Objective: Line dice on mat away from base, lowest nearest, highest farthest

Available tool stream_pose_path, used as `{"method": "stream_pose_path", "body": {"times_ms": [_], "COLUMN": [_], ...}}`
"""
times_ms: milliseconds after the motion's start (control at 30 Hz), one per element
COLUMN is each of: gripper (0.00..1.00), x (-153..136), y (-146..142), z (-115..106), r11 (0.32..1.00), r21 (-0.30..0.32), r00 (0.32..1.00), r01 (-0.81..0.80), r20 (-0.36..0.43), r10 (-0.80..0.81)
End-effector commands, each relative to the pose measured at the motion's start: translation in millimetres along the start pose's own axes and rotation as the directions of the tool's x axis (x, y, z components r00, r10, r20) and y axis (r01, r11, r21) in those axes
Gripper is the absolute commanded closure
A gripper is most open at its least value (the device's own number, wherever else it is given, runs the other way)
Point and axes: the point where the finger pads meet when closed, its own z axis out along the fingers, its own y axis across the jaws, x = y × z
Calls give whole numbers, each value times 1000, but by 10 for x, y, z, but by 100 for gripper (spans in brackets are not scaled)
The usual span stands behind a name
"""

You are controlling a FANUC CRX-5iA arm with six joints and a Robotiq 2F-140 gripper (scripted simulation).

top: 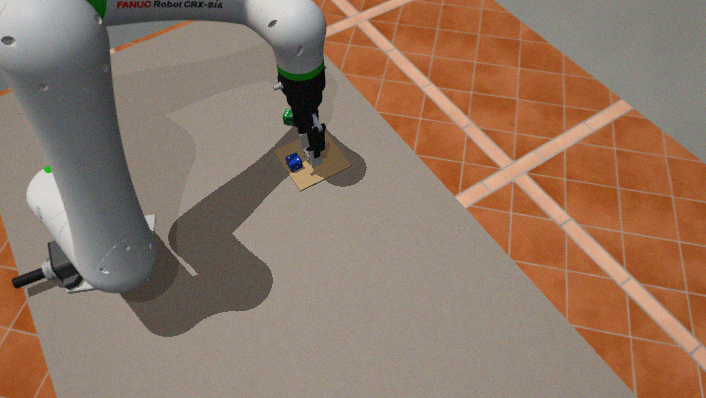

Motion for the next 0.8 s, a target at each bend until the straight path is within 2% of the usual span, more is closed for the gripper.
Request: {"method": "stream_pose_path", "body": {"times_ms": [0, 167, 367, 433, 600, 767], "gripper": [72, 72, 72, 72, 72, 72], "x": [2, 2, 2, 2, 2, 2], "y": [0, 0, 0, 0, 0, 0], "z": [-31, -187, -504, -504, -751, -881], "r11": [1000, 1000, 1000, 1000, 1000, 1000], "r21": [0, 0, 0, 0, 0, 0], "r00": [1000, 1000, 1000, 1000, 1000, 1000], "r01": [0, 0, 0, 0, 0, 0], "r20": [0, 0, 0, 0, 0, 0], "r10": [0, 0, 0, 0, 0, 0]}}
